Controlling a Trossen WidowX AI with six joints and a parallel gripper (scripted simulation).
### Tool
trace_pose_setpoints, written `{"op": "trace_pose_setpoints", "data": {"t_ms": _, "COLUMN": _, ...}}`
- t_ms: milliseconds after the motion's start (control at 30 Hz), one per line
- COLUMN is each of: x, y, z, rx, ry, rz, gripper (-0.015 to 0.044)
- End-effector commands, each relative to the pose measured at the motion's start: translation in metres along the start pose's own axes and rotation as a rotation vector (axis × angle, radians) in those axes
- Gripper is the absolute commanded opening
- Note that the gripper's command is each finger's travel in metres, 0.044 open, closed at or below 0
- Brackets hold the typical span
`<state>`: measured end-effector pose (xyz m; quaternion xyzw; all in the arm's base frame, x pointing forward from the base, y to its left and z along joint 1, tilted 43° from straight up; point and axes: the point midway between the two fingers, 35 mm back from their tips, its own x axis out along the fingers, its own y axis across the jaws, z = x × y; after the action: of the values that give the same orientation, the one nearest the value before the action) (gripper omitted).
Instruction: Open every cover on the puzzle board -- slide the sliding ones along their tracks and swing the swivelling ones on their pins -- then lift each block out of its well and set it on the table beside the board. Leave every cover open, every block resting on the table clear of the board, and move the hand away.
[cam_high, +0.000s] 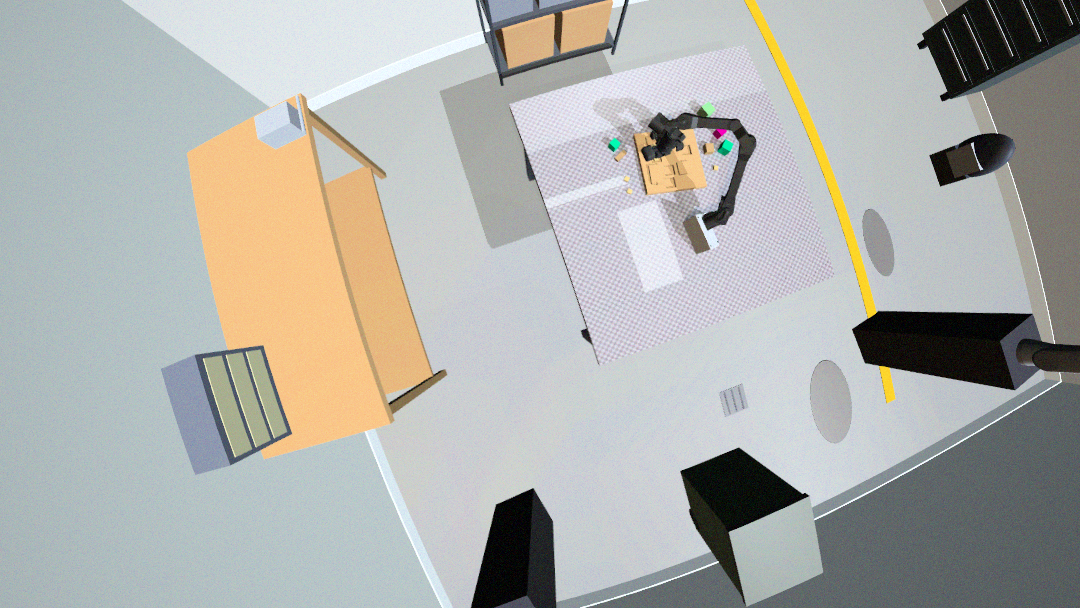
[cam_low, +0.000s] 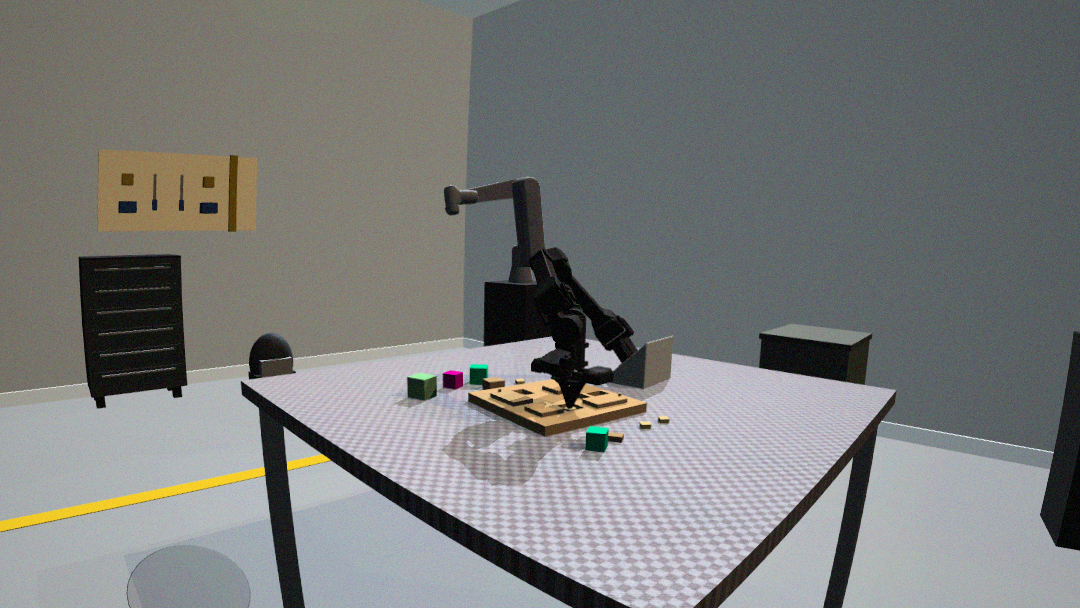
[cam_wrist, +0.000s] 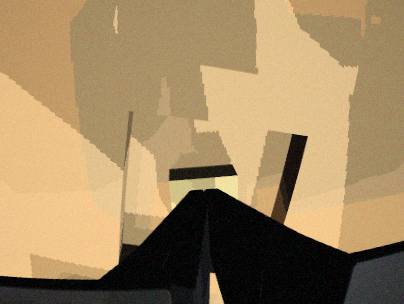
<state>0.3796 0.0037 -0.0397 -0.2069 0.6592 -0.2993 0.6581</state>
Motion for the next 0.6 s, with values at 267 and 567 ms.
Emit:
{"op": "trace_pose_setpoints", "data": {"t_ms": 267, "x": 0.0011, "y": -0.0006, "z": 0.0021, "rx": 0.000, "ry": -0.004, "rz": -0.001, "gripper": 0.0000}}
{"op": "trace_pose_setpoints", "data": {"t_ms": 567, "x": -0.0018, "y": -0.0005, "z": 0.0017, "rx": 0.000, "ry": -0.004, "rz": -0.001, "gripper": 0.0000}}
